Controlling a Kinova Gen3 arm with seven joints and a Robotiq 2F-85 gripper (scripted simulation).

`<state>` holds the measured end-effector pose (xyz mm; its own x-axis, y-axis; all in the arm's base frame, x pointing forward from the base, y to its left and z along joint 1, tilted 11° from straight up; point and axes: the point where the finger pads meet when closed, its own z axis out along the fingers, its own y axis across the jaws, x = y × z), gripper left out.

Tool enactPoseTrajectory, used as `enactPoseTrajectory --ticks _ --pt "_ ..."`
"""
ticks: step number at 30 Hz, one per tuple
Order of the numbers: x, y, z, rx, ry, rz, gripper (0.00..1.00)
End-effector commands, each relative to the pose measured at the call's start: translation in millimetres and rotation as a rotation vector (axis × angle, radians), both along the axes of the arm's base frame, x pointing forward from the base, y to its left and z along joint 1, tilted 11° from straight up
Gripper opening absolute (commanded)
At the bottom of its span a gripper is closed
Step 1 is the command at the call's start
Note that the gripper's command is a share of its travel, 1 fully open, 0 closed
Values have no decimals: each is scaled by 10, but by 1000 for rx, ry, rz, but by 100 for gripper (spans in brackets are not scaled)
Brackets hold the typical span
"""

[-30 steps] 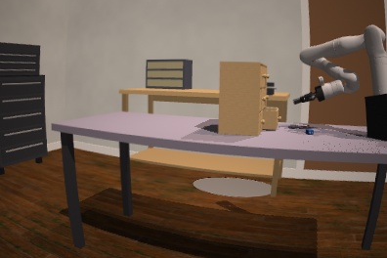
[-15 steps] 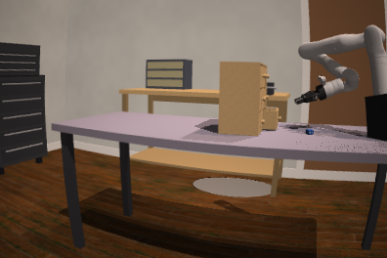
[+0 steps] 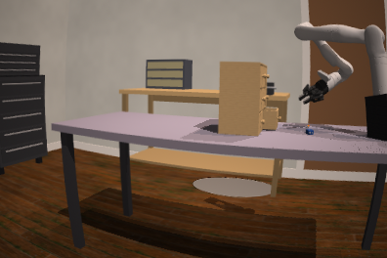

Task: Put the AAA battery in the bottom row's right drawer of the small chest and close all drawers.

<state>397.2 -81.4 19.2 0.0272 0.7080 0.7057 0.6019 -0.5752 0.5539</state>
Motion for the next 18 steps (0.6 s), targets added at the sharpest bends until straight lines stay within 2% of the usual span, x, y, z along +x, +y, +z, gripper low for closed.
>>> enactPoseTrajectory --ticks 1,6,13,14,15,17,18 --pt "105 11 191 -75 -36 77 33" --pt "3 16 296 -312 -11 351 33" --pt "-155 26 460 -683 32 777 33" --pt "-155 26 460 -683 32 777 33" --pt "-174 25 484 -732 37 832 33" --pt "-174 25 484 -732 37 832 33" --pt "-195 29 502 -777 43 885 33"
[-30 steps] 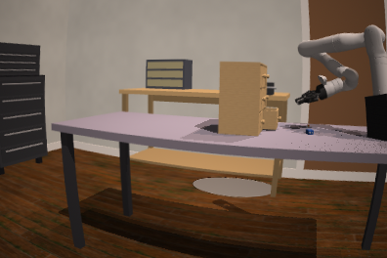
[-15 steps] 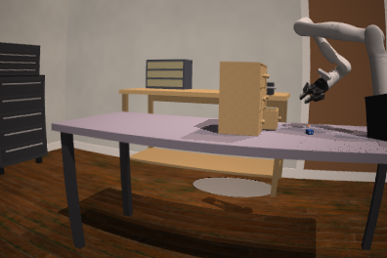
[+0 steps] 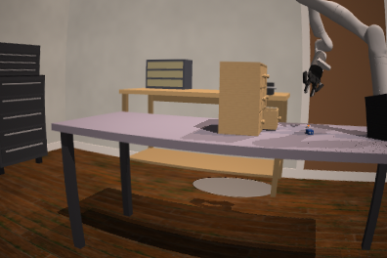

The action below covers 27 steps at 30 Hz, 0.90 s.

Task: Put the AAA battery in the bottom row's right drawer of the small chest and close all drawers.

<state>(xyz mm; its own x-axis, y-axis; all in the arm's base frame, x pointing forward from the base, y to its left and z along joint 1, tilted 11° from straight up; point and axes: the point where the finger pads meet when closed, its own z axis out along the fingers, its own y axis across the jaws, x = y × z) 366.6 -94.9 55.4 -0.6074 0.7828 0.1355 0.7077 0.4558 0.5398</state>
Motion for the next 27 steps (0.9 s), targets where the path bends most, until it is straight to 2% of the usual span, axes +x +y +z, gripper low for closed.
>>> enactPoseTrajectory --ticks 1,7,14,16,21,27 --pt "92 164 161 -84 -24 138 33" --pt "-7 175 262 -317 7 402 33" --pt "-95 185 352 -524 36 637 33" --pt "-95 185 352 -524 36 637 33" --pt "-142 191 399 -634 51 760 33" --pt "-180 196 439 -724 64 862 33"
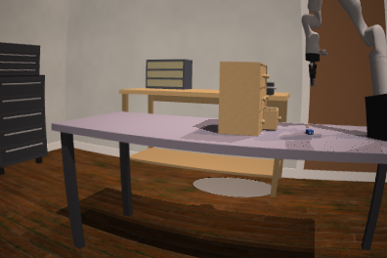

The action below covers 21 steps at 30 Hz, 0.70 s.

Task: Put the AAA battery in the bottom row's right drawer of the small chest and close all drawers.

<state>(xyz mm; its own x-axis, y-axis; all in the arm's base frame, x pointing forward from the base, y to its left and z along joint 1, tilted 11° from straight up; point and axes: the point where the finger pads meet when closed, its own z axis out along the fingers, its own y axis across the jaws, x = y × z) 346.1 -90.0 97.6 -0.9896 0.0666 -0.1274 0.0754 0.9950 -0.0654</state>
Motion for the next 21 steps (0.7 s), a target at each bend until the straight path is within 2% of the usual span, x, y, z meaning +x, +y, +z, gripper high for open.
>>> enactPoseTrajectory --ticks 1,11,21 --pt "20 147 22 -22 -1 65 33" --pt "3 150 46 -70 5 118 33" --pt "1 150 48 -75 5 124 33"
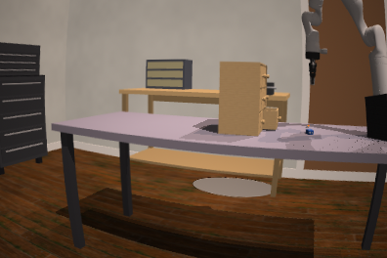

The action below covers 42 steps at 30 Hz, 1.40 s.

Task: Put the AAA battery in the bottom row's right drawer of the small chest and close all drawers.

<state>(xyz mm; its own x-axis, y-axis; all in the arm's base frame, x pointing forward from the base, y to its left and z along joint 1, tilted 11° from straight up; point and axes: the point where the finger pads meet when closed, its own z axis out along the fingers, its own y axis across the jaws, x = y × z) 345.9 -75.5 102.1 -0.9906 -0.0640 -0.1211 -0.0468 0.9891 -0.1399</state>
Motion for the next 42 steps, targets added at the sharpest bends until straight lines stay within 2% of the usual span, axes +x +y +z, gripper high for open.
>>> enactPoseTrajectory --ticks 1,26,36,42 --pt "4 5 4 0 -1 1 33" --pt "8 -6 -6 -2 1 10 33" --pt "29 -67 -61 -15 13 64 33" --pt "58 -158 -146 -32 31 146 33"
